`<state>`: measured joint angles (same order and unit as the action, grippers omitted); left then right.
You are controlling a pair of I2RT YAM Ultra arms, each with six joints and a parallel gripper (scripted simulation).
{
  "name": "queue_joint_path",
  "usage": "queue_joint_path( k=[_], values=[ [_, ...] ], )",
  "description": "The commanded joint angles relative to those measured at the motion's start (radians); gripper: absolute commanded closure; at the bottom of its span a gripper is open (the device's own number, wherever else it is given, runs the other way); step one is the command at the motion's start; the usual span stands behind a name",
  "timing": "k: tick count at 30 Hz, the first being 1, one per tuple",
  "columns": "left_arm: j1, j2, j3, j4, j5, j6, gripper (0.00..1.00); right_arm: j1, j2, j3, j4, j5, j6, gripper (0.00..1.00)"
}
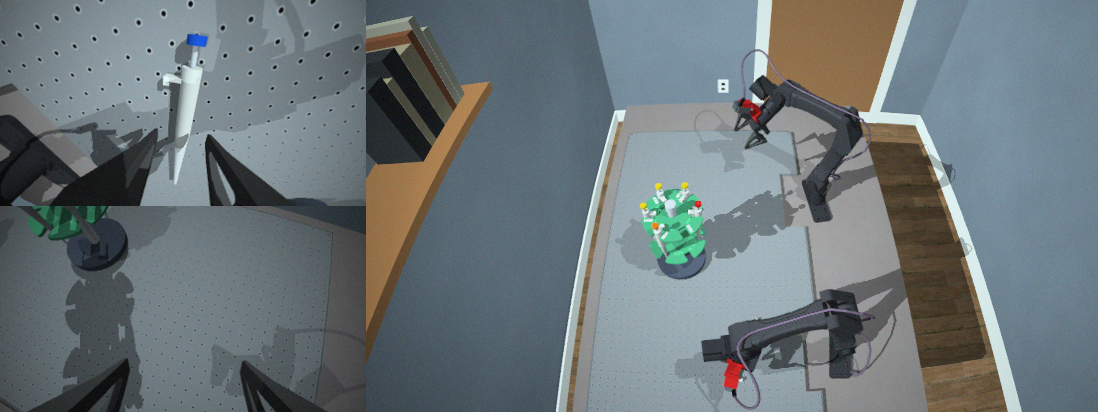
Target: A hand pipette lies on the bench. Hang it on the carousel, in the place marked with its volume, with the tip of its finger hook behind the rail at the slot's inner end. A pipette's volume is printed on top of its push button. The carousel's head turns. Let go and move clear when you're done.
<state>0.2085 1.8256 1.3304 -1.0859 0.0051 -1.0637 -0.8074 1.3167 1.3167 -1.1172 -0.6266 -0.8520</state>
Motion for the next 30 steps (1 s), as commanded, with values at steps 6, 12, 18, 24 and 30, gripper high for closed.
queue_joint_path(
  k=[6,12,18,24,30],
  values=[
    [0.016,0.016,0.04,-0.005,-0.014,0.006,0.46,-0.008,0.0,0.024,0.014,-0.021,-0.005,0.0],
    [0.016,0.016,0.04,-0.005,-0.014,0.006,0.46,-0.008,0.0,0.024,0.014,-0.021,-0.005,0.0],
    [0.021,0.023,0.055,-0.019,-0.014,0.012,0.46,-0.008,0.0,0.024,0.014,-0.021,-0.005,0.0],
    [0.017,0.005,0.056,-0.02,-0.014,0.01,0.46,-0.008,0.0,0.024,0.014,-0.021,-0.005,0.0],
    [0.017,0.005,0.056,-0.02,-0.014,0.01,0.46,-0.008,0.0,0.024,0.014,-0.021,-0.005,0.0]
  ],
)
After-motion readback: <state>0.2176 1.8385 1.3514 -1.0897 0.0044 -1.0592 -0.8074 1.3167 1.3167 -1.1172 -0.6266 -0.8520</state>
